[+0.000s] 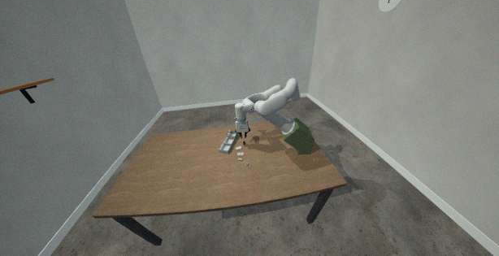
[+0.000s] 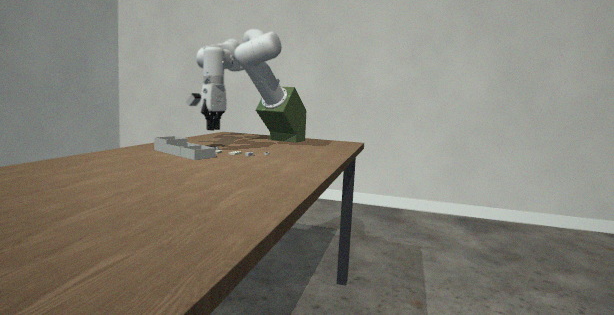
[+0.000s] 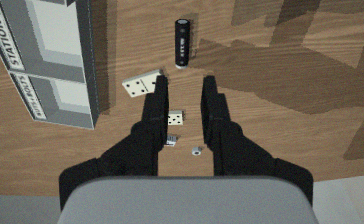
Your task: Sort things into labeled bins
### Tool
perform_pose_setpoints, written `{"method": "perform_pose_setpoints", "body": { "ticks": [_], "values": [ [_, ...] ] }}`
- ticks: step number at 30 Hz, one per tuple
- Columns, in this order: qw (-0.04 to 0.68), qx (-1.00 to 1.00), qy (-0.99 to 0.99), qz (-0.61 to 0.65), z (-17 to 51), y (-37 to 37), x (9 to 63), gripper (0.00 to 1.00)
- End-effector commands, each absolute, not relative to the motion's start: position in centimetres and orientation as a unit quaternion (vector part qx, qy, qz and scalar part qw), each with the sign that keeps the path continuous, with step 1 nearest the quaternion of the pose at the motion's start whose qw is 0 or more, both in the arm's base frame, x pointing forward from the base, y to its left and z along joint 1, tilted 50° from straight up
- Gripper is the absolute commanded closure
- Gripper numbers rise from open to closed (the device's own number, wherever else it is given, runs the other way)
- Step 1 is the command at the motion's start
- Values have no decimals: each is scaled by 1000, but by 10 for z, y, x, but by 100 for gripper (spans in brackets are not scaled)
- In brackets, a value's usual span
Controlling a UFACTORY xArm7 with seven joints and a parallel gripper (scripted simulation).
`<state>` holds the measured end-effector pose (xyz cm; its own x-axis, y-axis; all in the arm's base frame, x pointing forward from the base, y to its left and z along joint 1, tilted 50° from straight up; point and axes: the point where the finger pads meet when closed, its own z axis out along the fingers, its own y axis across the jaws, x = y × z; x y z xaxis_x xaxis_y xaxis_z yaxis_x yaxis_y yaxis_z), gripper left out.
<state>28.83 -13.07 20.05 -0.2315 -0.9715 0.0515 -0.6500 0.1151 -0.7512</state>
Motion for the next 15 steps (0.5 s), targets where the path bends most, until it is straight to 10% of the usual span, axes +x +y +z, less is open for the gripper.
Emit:
{"method": "perform_pose_setpoints", "body": {
  "ticks": [1, 15],
  "values": [
    [242, -569, 707, -343, 201, -130, 289, 72],
    [242, -569, 707, -343, 194, -132, 298, 72]
  ]
}}
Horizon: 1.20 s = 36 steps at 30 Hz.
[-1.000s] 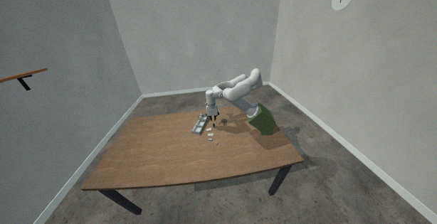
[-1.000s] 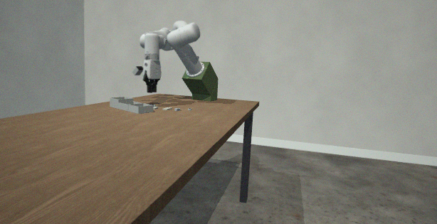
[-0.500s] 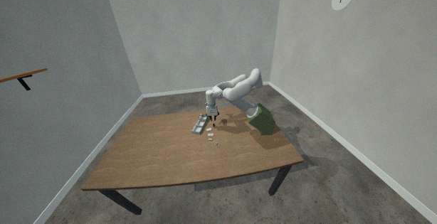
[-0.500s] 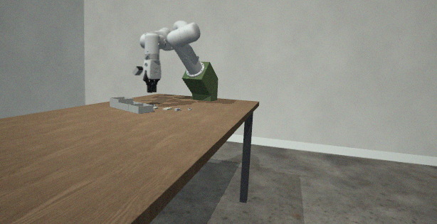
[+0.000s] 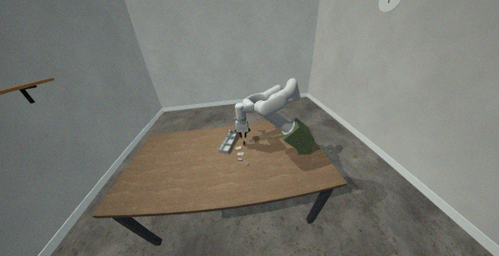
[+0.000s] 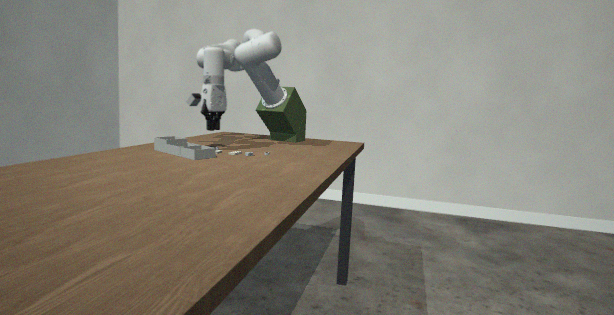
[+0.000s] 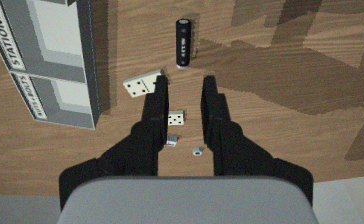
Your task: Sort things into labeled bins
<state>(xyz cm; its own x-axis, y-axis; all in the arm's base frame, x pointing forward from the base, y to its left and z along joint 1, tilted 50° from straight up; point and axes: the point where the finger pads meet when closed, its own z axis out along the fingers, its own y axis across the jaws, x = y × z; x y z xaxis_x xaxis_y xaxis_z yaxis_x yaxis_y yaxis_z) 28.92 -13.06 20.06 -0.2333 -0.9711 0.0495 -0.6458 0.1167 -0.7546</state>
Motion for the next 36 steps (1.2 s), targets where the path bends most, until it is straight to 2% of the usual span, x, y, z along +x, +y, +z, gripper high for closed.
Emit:
{"method": "perform_pose_setpoints", "body": {
  "ticks": [1, 15, 36],
  "values": [
    [242, -569, 707, -343, 191, -132, 301, 72],
    [242, -569, 707, -343, 163, -143, 336, 72],
    [242, -569, 707, -343, 156, -145, 341, 72]
  ]
}}
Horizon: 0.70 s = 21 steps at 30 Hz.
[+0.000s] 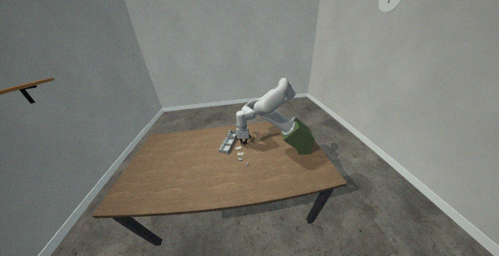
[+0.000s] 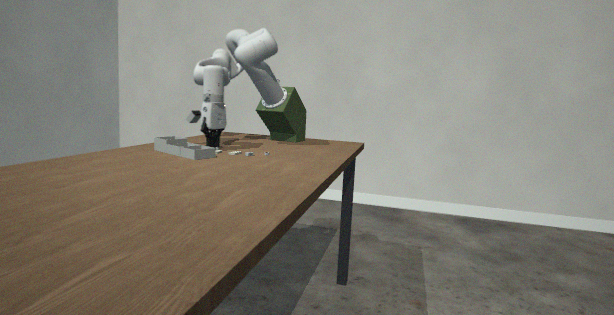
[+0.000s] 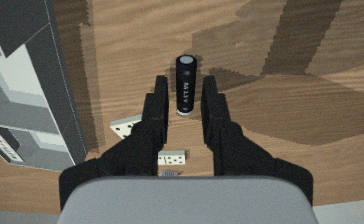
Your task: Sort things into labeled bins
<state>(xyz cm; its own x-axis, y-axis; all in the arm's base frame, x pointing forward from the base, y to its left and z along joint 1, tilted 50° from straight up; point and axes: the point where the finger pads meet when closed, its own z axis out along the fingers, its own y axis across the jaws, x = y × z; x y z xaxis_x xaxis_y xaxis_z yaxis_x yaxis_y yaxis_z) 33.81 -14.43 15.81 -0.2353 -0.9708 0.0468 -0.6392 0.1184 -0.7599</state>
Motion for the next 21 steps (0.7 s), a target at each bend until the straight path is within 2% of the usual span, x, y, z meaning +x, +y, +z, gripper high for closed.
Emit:
{"method": "perform_pose_setpoints", "body": {
  "ticks": [1, 14, 15, 21],
  "values": [
    [242, -569, 707, -343, 155, -145, 342, 72],
    [242, -569, 707, -343, 153, -146, 343, 72],
    [242, -569, 707, -343, 153, -146, 343, 100],
    [242, -569, 707, -343, 153, -145, 343, 100]
  ]
}}
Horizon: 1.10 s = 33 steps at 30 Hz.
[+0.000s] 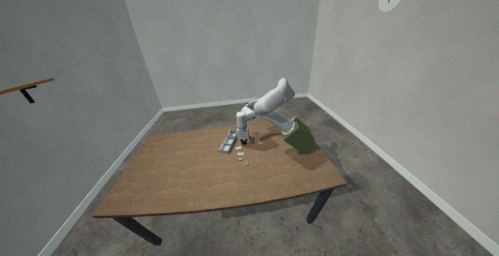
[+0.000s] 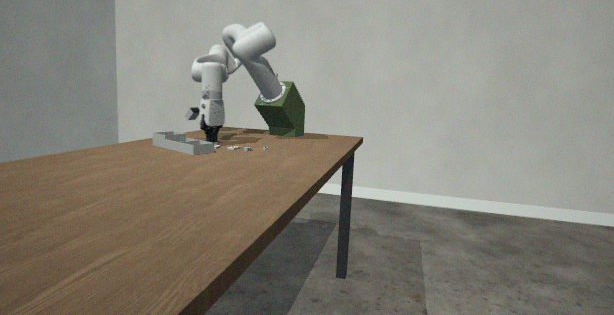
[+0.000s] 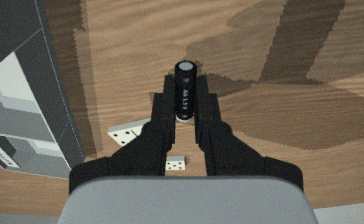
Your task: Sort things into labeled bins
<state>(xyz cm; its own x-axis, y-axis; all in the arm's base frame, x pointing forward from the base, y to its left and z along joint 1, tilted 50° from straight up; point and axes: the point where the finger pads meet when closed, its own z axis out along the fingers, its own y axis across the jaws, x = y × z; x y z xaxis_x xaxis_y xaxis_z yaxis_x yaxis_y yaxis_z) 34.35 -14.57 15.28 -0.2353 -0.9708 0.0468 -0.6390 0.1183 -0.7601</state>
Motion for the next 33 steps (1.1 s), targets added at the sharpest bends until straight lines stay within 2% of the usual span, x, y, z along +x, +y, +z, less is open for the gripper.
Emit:
{"method": "perform_pose_setpoints", "body": {
  "ticks": [1, 25, 33],
  "values": [
    [242, -569, 707, -343, 153, -145, 343, 100],
    [242, -569, 707, -343, 153, -145, 343, 100],
    [242, -569, 707, -343, 170, -140, 324, 100]
  ]
}}
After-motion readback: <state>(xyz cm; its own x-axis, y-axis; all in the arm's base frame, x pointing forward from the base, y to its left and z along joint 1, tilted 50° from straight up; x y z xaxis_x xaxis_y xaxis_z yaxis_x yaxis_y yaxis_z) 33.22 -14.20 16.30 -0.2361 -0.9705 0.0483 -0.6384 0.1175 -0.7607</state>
